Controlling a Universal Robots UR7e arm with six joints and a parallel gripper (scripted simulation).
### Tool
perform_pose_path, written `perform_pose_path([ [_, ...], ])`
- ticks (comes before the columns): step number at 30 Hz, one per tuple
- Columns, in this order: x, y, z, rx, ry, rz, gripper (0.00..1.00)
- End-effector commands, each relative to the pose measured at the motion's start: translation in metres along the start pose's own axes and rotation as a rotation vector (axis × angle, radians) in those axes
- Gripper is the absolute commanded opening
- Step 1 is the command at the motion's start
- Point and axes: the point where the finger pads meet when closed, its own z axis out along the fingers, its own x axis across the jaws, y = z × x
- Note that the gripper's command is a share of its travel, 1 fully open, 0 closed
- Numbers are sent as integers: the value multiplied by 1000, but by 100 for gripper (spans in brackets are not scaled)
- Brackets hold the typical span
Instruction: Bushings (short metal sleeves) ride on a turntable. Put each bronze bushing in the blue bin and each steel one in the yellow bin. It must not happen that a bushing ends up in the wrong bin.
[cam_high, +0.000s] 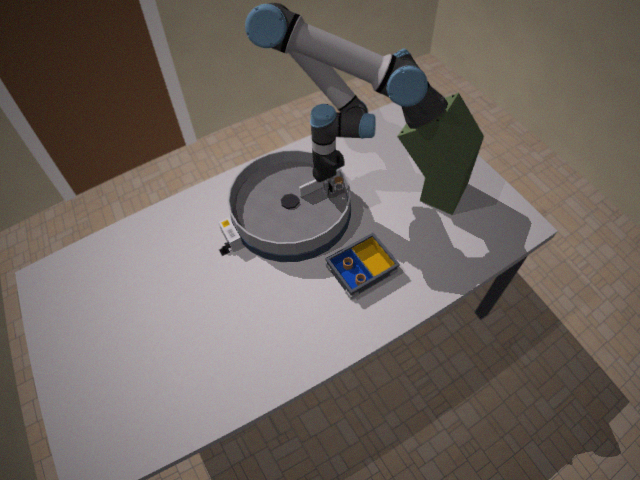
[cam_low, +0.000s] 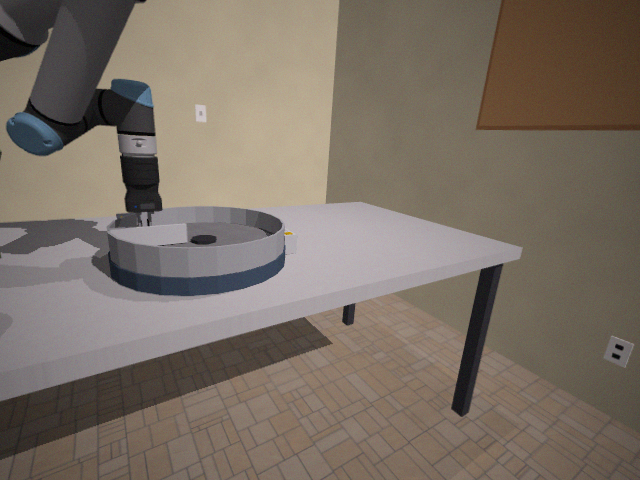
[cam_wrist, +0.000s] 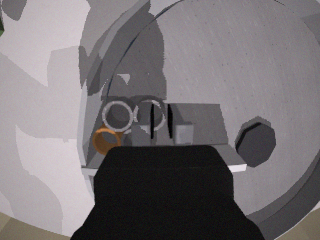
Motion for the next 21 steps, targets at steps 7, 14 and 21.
perform_pose_path([
  [7, 0, 0, 8, 0, 1, 0, 40],
  [14, 0, 0, 14, 0, 1, 0, 40],
  [21, 0, 0, 16, 0, 1, 0, 40],
])
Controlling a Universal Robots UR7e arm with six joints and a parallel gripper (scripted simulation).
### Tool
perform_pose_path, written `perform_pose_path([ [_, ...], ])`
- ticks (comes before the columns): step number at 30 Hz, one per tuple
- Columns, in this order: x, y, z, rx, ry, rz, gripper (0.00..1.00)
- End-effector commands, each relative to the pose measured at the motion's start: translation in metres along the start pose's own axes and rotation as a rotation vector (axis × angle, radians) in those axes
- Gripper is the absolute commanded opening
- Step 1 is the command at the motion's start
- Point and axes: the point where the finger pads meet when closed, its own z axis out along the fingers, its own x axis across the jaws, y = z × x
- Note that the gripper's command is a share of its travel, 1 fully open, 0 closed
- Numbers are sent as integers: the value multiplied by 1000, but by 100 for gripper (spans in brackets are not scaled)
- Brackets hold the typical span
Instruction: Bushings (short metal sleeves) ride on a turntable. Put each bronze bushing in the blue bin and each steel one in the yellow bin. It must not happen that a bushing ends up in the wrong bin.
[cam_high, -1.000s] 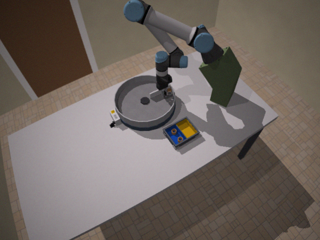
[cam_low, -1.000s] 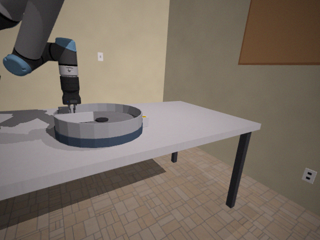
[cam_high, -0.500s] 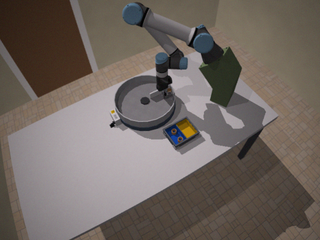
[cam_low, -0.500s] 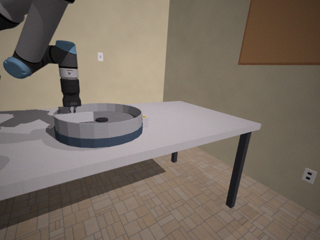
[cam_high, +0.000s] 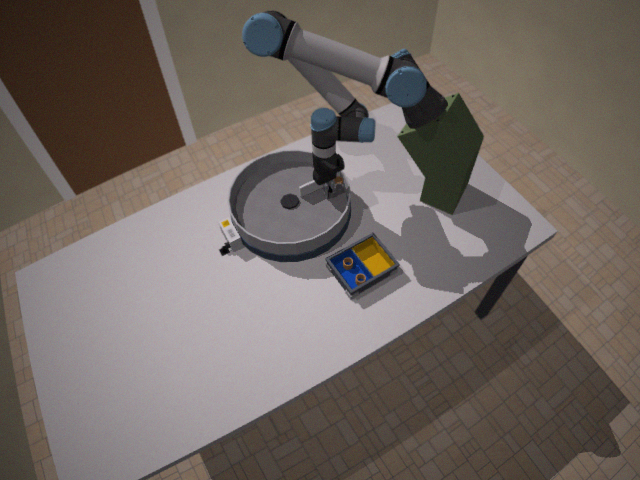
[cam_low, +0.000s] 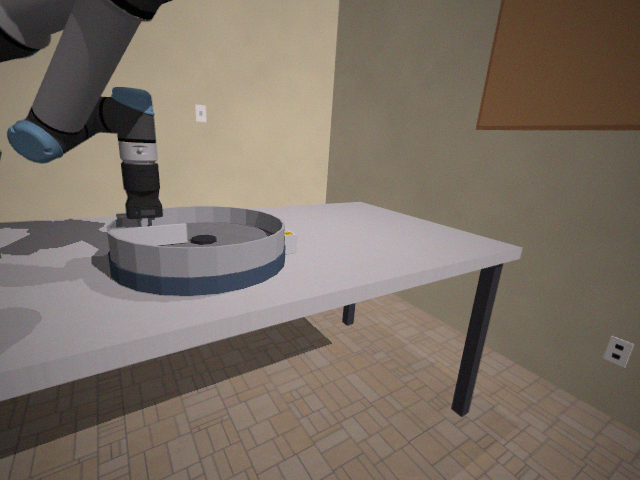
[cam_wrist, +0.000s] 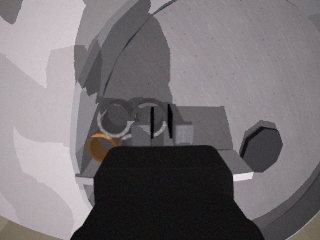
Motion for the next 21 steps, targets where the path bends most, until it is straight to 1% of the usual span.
perform_pose_path([
  [1, 0, 0, 1, 0, 1, 0, 40],
  [6, 0, 0, 1, 0, 1, 0, 40],
  [7, 0, 0, 1, 0, 1, 0, 0],
  [21, 0, 0, 1, 0, 1, 0, 0],
])
